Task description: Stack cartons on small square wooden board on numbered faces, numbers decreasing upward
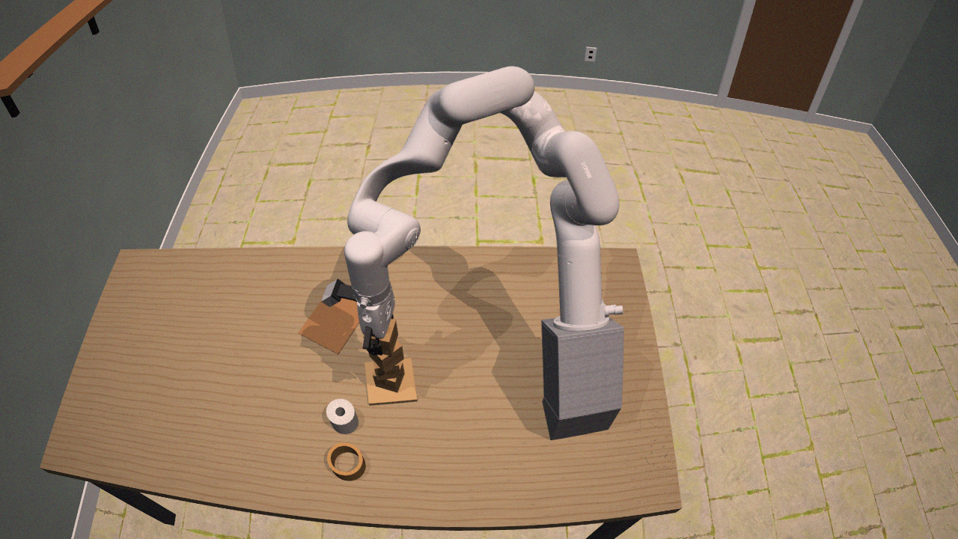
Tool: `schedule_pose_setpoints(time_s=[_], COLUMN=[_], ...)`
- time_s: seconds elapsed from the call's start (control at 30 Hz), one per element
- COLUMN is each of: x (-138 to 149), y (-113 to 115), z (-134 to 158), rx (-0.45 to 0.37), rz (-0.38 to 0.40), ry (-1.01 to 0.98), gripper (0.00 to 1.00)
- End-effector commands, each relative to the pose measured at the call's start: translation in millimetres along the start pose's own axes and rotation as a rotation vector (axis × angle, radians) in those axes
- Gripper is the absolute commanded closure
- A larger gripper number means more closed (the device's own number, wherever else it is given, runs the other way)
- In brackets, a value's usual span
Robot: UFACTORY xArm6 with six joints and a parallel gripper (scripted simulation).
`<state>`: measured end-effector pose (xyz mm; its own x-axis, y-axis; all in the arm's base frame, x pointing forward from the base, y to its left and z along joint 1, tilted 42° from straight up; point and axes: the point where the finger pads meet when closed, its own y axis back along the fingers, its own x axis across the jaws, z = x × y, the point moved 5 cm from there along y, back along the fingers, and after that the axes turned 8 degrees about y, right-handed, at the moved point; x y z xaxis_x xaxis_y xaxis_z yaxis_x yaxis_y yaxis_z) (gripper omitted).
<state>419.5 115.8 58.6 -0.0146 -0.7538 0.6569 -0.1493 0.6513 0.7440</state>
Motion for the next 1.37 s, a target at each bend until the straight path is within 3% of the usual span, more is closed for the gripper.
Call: schedule_pose_setpoints(time_s=[0.0, 0.27, 0.5, 1.33], x=[-0.2, -0.2, -0.2, -0.2], y=[1.4, 2.1, 65.1, 65.9], z=[-1.0, -1.0, 0.8, 0.9], rx=[0.003, 0.003, 0.002, 0.002], rz=[-0.002, -0.002, -0.004, -0.005], ry=[-0.001, -0.001, 0.000, 0.001], gripper=[0.00, 0.00, 0.00, 0.00])
